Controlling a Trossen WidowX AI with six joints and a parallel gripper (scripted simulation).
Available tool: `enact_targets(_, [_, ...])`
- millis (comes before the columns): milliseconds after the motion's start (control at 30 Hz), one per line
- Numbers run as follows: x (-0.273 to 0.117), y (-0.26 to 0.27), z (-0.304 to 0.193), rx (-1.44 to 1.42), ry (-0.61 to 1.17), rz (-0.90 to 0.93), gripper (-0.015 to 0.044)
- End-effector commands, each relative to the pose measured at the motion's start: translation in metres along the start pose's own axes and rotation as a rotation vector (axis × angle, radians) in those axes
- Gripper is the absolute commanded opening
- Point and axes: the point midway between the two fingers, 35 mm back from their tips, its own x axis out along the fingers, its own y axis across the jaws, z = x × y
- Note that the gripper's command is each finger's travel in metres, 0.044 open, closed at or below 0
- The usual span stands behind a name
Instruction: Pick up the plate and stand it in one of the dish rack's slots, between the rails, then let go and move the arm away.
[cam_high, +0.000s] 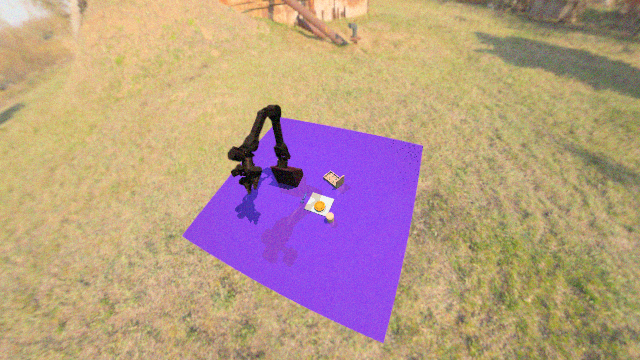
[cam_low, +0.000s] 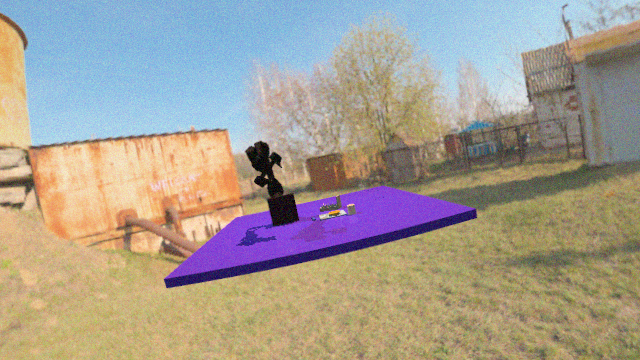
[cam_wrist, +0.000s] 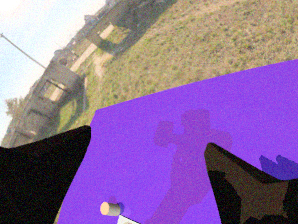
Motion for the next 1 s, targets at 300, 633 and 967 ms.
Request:
enact_targets(300, [0.033,0.041,-0.037,-0.299,0.196,-0.048,0.04])
enact_targets(633, [0.055,0.071,-0.078,-0.575,0.395,-0.068,0.04])
enact_targets(967, [0.068,0.095,-0.119,-0.801,0.563,-0.078,0.04])
